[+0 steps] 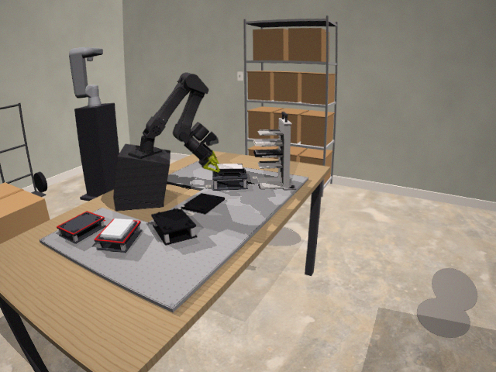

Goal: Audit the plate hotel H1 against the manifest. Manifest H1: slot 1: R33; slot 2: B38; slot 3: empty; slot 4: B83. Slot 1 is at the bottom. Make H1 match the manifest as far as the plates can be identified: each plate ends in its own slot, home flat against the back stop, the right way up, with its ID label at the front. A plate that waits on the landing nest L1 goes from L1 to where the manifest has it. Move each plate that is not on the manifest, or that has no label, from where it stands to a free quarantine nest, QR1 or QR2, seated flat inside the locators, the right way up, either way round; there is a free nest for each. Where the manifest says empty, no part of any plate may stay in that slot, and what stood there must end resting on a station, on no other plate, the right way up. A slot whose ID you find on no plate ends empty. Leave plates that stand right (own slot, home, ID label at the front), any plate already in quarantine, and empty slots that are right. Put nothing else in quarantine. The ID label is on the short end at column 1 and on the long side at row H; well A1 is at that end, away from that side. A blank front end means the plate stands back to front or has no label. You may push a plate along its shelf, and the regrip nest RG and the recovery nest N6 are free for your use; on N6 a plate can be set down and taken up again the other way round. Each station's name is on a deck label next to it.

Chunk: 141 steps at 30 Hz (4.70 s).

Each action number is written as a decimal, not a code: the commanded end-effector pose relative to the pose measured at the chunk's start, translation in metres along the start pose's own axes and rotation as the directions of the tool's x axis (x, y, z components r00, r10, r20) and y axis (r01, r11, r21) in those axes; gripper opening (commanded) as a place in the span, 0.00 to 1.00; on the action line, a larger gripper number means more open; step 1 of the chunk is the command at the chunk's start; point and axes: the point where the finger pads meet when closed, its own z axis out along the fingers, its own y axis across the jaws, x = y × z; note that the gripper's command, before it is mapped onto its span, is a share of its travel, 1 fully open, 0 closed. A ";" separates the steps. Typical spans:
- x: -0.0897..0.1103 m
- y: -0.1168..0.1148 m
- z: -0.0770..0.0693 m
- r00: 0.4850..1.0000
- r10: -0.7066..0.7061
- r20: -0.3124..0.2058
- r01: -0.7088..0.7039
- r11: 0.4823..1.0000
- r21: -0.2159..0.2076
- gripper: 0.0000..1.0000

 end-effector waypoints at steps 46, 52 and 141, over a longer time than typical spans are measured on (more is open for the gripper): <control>0.005 0.002 0.022 0.999 0.014 0.035 -0.014 1.000 -0.002 0.86; 0.007 0.001 0.024 0.999 0.015 0.035 -0.015 1.000 -0.001 0.86; -0.036 0.002 -0.045 1.000 0.006 0.019 -0.006 1.000 -0.006 1.00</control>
